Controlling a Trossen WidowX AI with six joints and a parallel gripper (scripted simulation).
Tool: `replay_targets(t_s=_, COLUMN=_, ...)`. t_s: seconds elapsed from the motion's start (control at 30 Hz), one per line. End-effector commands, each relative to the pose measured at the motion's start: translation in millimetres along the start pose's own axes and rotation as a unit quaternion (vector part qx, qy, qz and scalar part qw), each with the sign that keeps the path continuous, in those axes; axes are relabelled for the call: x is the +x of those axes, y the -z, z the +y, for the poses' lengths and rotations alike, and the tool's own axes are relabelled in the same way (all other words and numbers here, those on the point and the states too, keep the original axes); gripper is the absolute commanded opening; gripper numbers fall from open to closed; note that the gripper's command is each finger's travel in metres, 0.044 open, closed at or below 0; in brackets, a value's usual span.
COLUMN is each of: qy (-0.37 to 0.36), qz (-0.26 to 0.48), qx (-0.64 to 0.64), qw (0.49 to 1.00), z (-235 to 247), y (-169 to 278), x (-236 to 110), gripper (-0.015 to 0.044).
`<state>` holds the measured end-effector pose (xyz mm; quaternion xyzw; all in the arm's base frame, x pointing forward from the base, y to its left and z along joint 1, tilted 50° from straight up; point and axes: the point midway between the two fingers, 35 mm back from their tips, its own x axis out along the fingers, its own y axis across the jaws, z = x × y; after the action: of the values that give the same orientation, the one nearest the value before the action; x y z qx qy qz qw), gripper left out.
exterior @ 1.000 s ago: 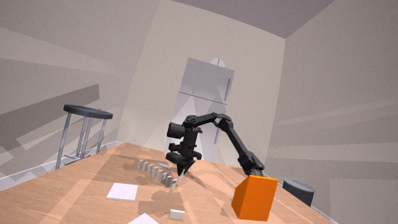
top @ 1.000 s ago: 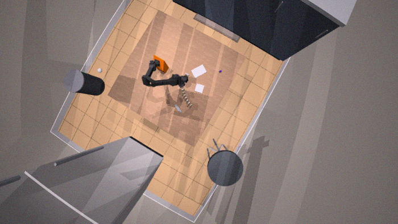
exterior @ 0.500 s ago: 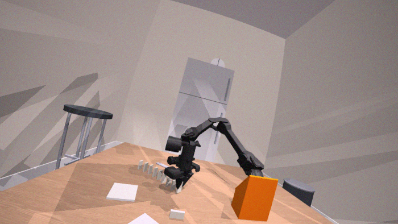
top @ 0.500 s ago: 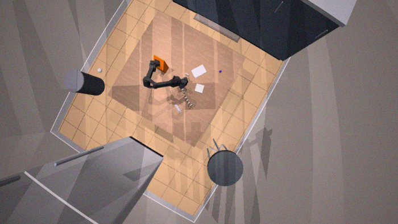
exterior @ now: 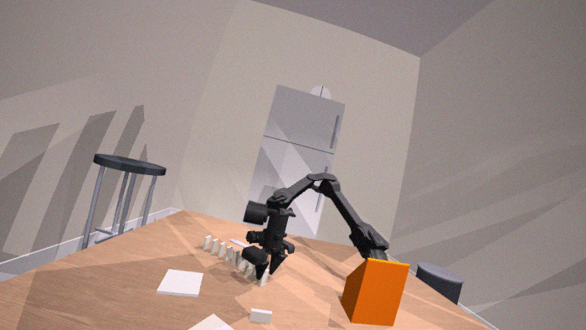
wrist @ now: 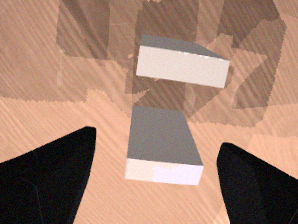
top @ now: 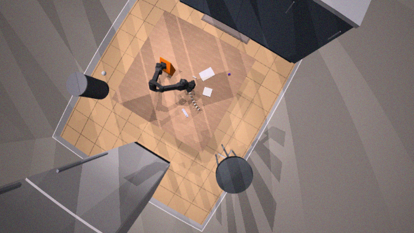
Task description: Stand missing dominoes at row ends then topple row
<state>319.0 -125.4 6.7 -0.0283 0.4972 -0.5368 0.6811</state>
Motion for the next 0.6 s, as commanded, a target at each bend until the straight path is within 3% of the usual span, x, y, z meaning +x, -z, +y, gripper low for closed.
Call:
replay_targets(t_s=0.0, qy=0.001, qz=-0.002, qx=-0.002, qw=1.0, z=0, y=0, x=0, gripper=0.037)
replay_targets(t_s=0.1, qy=0.001, qz=-0.002, qx=-0.002, qw=1.0, z=0, y=0, x=0, gripper=0.044)
replay_targets(t_s=0.23, qy=-0.001, qz=-0.001, qx=-0.002, qw=1.0, z=2, y=-1, x=-9, gripper=0.044)
replay_targets(t_s=0.4, qy=-0.006, qz=0.004, qx=-0.002, qw=1.0, z=7, y=-2, x=-90, gripper=0.044)
replay_targets(t_s=0.57, qy=-0.002, qz=0.002, qx=-0.001, qw=1.0, z=1, y=1, x=-130, gripper=0.044)
